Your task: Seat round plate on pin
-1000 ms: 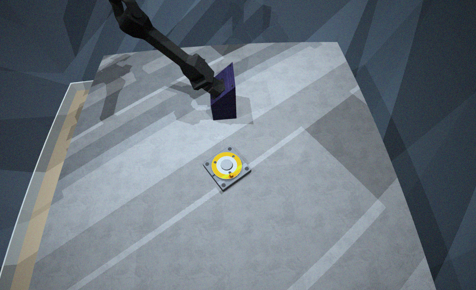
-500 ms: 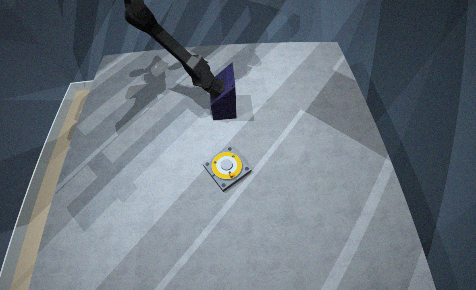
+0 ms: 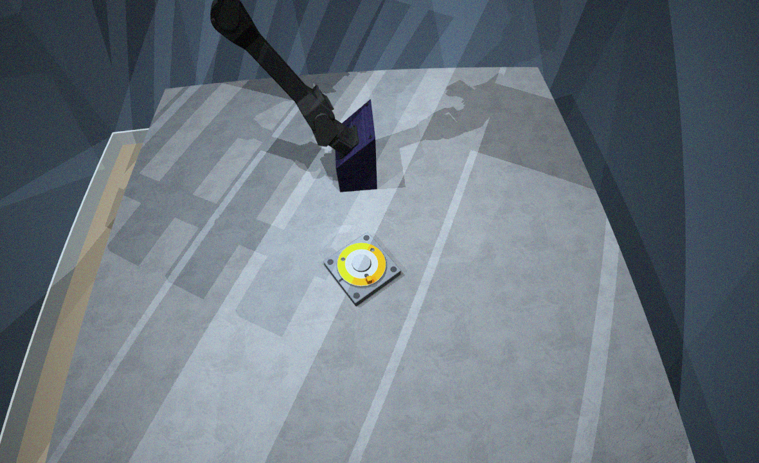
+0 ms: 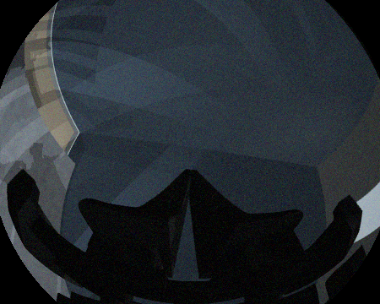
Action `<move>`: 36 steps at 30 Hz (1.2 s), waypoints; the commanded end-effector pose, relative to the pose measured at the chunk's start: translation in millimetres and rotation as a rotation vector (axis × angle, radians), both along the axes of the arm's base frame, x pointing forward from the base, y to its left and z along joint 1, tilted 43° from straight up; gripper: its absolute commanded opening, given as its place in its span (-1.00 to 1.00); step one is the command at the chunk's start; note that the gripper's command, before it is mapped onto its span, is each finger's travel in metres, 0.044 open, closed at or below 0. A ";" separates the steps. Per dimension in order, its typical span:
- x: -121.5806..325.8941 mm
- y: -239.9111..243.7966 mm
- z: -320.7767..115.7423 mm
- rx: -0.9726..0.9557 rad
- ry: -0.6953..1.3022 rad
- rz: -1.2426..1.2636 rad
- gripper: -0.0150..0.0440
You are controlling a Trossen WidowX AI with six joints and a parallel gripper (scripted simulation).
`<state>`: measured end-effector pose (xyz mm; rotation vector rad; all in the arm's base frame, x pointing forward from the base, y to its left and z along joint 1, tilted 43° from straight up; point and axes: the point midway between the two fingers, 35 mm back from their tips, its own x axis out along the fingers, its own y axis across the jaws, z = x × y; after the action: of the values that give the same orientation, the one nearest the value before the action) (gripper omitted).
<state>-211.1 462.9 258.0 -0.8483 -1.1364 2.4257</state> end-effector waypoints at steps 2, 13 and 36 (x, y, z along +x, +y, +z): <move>58.3 15.9 -36.6 -0.145 -0.020 -0.152 -0.49; 272.7 13.9 -145.9 -0.703 0.100 -1.020 -0.49; 533.9 -329.7 -279.1 -1.272 0.502 -3.017 -0.49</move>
<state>316.0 180.2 -15.2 -0.6546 1.4105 0.1683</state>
